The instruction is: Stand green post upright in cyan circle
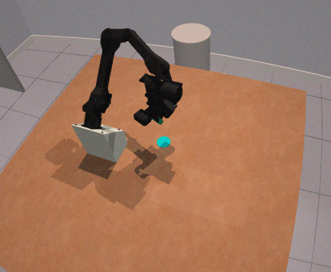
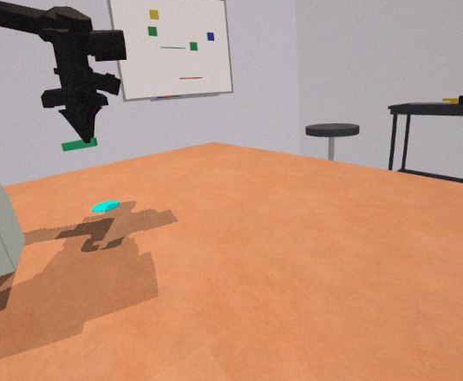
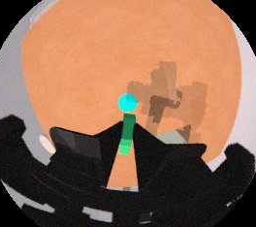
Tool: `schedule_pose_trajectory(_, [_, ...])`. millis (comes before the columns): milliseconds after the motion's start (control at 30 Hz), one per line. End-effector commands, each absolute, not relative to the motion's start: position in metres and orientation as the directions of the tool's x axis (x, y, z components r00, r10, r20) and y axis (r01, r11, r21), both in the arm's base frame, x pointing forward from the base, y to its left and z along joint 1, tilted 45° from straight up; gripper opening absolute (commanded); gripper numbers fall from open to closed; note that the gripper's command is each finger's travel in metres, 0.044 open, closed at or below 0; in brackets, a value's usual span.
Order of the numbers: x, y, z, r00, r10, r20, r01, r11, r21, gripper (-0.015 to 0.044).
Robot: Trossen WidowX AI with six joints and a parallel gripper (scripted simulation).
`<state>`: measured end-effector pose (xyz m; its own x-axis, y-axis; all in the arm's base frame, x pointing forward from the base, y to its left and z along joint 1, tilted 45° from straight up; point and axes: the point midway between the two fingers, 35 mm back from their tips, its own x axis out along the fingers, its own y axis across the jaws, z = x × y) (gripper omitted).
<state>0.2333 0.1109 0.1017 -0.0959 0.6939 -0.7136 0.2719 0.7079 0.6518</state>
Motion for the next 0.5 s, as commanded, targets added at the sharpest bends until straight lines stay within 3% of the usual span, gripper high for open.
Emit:
schedule_pose_trajectory(0, [0.231, 0.112, 0.1, -0.096, 0.677, -0.73, 0.269, 0.724, 0.636, 0.0023])
schedule_pose_trajectory(467, [0.224, 0.114, 0.089, -0.1, 0.601, -0.793, 0.255, 0.786, 0.564, 0.0023])
